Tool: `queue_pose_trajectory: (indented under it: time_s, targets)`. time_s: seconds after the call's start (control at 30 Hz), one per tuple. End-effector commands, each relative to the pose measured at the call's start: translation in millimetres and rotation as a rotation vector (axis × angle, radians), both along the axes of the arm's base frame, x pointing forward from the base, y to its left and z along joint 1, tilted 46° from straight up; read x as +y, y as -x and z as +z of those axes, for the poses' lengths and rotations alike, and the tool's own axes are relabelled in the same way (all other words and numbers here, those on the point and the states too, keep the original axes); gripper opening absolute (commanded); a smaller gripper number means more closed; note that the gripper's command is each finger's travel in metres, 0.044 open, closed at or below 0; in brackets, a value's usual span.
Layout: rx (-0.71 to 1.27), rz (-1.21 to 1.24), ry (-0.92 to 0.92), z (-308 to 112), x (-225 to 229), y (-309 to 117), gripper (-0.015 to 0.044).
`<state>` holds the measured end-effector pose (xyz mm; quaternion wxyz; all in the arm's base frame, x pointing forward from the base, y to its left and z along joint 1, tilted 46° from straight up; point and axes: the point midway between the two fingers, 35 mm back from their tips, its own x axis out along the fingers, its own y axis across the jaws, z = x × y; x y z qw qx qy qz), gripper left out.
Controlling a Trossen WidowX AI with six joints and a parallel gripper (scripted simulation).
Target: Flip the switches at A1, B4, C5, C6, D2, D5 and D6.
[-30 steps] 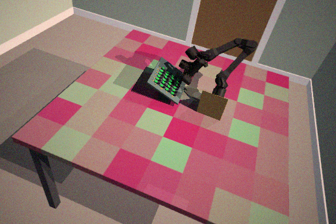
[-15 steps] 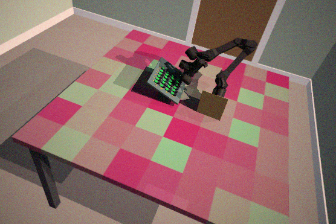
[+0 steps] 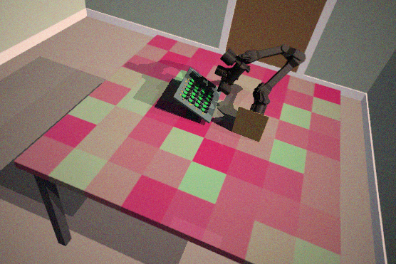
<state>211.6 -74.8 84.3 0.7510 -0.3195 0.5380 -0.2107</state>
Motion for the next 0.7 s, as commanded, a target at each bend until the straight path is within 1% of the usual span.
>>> queue_pose_trajectory:
  time_s: [0.0, 0.1, 0.17, 0.37, 0.47, 0.67]
  targets:
    - [-0.020, -0.008, 0.008, 16, 8, 6, 0.0000]
    - [-0.020, -0.008, 0.007, 15, 9, 4, 0.0000]
    - [-0.019, -0.008, 0.003, 14, 17, -5, 0.0000]
    - [-0.020, -0.008, 0.000, -3, 60, -44, 0.0000]
    - [-0.023, -0.008, 0.003, -14, 79, -56, 0.0000]
    - [-0.024, -0.008, 0.004, -15, 80, -57, 0.0000]
